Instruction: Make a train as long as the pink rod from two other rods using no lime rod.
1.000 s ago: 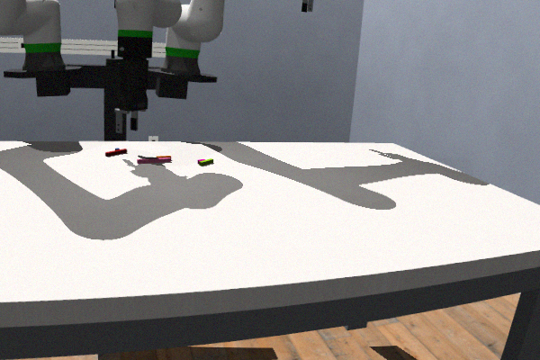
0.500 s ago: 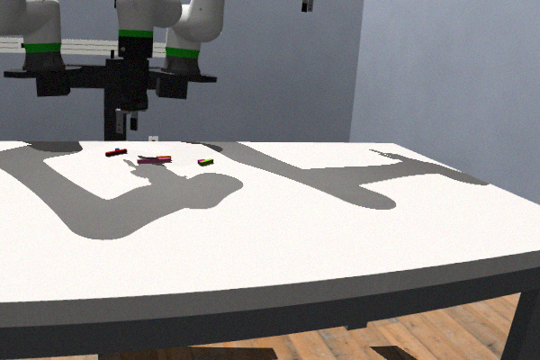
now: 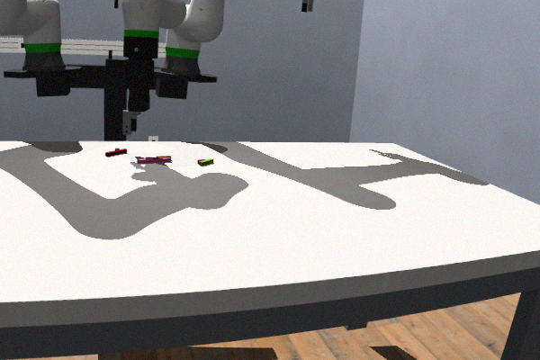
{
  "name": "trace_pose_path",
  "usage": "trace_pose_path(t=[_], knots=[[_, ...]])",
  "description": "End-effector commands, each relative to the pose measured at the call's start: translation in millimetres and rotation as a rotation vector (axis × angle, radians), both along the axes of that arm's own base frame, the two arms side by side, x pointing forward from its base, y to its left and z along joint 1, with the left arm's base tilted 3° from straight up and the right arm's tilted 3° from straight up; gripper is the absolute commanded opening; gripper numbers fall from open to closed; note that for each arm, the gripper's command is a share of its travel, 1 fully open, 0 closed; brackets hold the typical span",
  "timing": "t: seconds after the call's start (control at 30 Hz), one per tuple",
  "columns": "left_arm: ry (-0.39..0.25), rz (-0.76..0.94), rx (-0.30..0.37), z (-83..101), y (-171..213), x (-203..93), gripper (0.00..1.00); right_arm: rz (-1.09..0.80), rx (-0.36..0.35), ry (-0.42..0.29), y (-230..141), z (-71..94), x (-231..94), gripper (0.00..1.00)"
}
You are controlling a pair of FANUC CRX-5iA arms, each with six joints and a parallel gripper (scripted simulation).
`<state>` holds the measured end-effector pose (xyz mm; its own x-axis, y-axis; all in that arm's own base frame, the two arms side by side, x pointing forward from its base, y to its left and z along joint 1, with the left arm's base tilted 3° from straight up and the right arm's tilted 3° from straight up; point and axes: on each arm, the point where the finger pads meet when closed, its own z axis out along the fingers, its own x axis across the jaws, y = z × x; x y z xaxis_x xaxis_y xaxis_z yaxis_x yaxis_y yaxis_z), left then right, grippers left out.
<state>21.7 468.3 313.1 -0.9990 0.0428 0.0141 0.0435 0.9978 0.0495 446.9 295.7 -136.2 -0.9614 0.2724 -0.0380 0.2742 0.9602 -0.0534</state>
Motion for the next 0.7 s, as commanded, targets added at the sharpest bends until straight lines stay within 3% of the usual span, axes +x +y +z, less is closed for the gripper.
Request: trace_pose_path(t=[0.0,0.3,0.33,0.67], knots=[[0.0,0.0,0.002,0.9,0,0,1.0,0.166,0.006,0.023,4,0.7,7,1.0],[0.0,0.0,0.002,0.9,0,0,1.0,0.402,0.002,0.036,10,0.5,17,1.0],[0.0,0.0,0.002,0.9,0,0,1.0,0.502,0.0,0.042,13,0.3,21,1.0],[0.0,0.0,0.002,0.9,0,0,1.0,0.819,-0.005,0.06,25,-0.2,33,1.0]])
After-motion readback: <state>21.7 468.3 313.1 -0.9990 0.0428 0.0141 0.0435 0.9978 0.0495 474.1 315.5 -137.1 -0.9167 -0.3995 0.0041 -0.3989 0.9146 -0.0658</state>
